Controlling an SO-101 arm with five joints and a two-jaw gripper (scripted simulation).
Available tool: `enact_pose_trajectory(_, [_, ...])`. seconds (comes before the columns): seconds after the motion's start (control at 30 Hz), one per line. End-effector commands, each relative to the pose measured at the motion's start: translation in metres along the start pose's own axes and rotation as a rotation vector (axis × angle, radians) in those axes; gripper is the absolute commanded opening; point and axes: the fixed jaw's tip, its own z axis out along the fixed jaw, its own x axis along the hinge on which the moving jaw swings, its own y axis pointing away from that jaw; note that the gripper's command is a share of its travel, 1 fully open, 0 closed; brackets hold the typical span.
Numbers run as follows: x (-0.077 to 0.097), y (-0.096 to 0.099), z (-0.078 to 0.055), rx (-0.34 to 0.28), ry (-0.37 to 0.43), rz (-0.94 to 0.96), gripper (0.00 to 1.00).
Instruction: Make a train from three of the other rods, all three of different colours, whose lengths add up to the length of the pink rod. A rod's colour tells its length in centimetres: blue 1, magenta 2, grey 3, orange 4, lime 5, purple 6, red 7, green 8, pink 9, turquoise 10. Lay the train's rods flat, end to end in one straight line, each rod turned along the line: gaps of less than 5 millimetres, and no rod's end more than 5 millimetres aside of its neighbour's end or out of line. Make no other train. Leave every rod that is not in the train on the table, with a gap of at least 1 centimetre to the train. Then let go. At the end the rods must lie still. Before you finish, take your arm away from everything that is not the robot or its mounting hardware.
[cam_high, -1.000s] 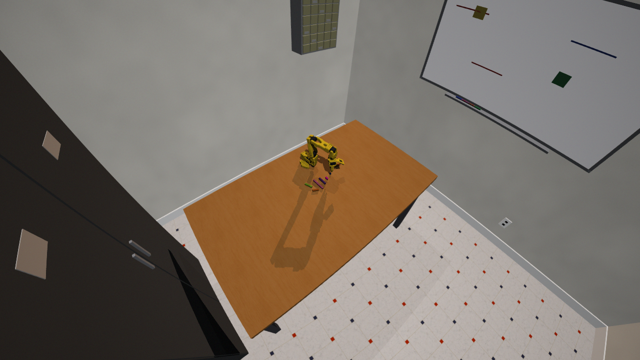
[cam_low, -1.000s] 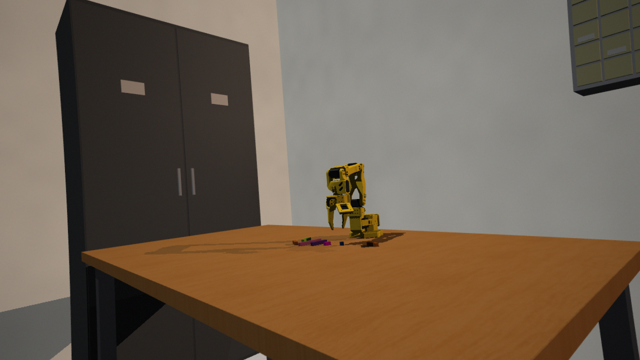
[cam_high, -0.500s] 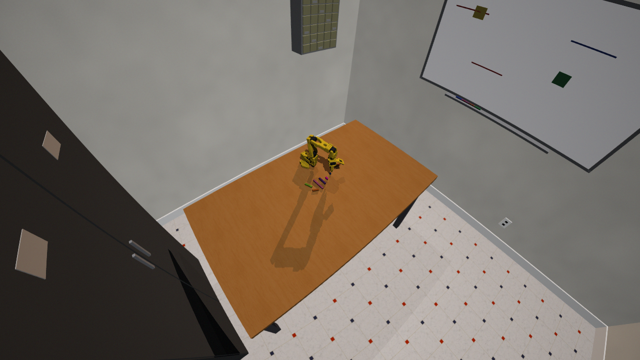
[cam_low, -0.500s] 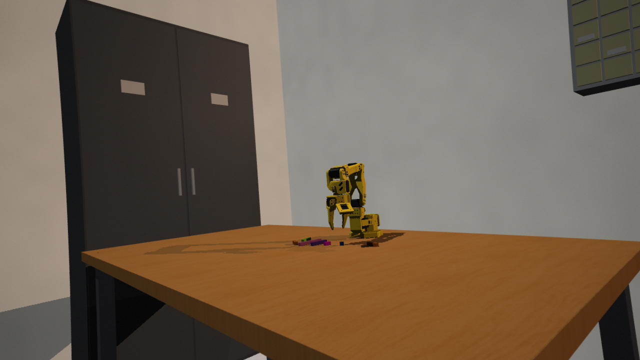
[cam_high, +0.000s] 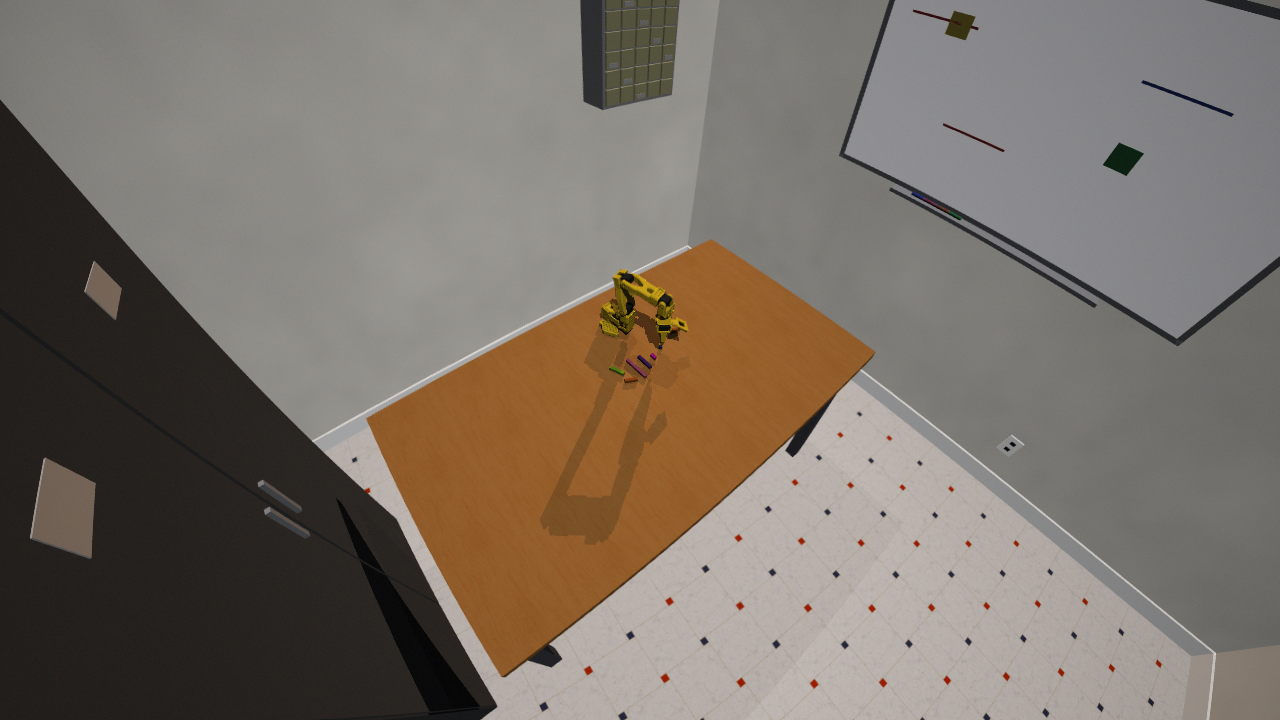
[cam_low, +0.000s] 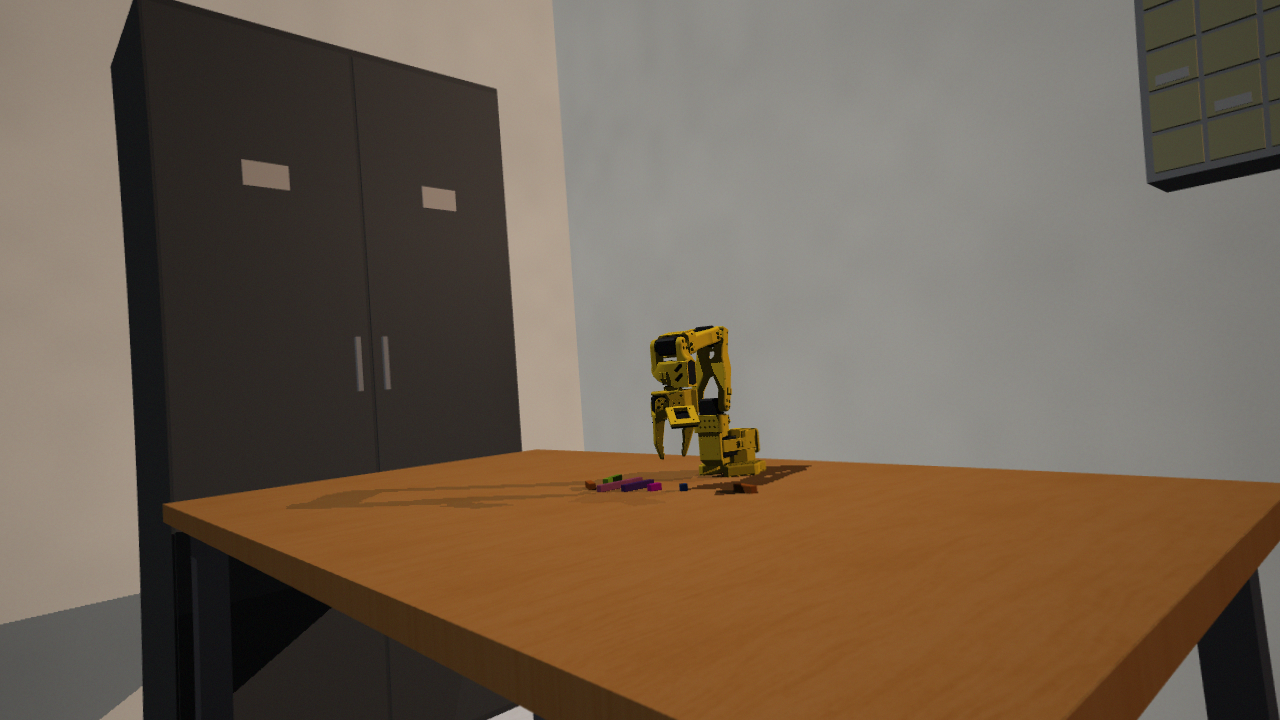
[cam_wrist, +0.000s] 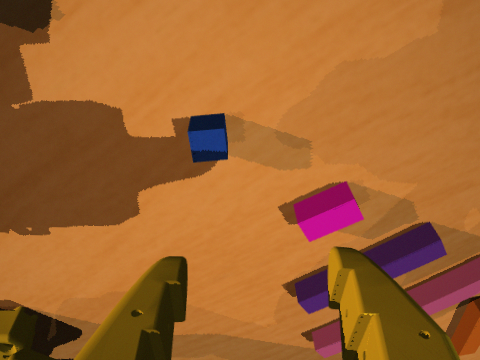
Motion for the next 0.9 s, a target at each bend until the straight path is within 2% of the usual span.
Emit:
enact_pose_trajectory(0.0, [-0.008, -0.01, -0.014, 0.054, -0.077, 0.085, 0.17])
enact_pose_trajectory(0.43, [-0.001, -0.025, -0.014, 0.045, -0.083, 0.507, 0.18])
enact_pose_trajectory(0.5, [-0.001, -0.025, -0.014, 0.045, -0.083, 0.507, 0.18])
enact_pose_trajectory(0.87, [0.007, -0.038, -0.014, 0.037, -0.089, 0.848, 0.18])
